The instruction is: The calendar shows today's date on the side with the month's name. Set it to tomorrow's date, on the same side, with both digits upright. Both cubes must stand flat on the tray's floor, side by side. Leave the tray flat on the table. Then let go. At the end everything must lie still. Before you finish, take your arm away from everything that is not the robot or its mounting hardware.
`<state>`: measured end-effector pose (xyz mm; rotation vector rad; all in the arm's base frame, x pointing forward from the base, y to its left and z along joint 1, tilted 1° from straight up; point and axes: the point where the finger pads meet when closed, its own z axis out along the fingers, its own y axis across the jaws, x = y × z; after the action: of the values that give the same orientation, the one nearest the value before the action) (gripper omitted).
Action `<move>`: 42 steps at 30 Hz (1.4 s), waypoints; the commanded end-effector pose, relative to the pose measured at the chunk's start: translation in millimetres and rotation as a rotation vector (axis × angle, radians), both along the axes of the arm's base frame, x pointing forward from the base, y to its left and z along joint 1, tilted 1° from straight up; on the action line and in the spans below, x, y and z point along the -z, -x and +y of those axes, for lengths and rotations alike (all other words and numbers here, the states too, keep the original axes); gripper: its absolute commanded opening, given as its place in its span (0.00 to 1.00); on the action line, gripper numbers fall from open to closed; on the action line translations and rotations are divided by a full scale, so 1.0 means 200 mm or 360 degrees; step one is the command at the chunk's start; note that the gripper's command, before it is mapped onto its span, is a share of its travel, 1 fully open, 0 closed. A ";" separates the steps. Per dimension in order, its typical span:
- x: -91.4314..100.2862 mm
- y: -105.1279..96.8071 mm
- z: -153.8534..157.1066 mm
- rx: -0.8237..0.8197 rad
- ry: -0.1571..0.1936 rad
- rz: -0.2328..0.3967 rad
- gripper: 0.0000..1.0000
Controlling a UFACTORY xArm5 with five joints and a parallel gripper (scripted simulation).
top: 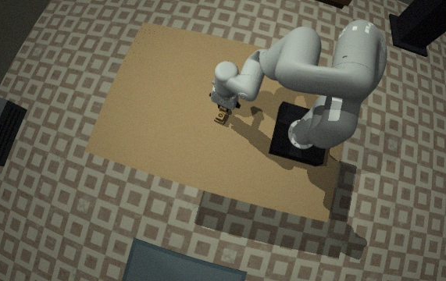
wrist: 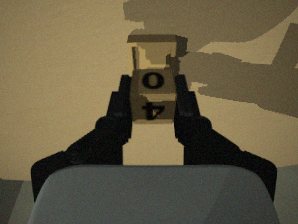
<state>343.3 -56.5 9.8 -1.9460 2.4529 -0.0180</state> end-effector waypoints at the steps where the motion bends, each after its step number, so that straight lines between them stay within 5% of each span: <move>1: 0.00 -0.01 0.00 0.0000 0.0001 -0.0005 0.29; 42: 0.08 -0.01 0.00 -0.0001 0.0001 -0.0005 0.29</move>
<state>343.2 -57.1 -3.4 -1.9466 2.4525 -0.0180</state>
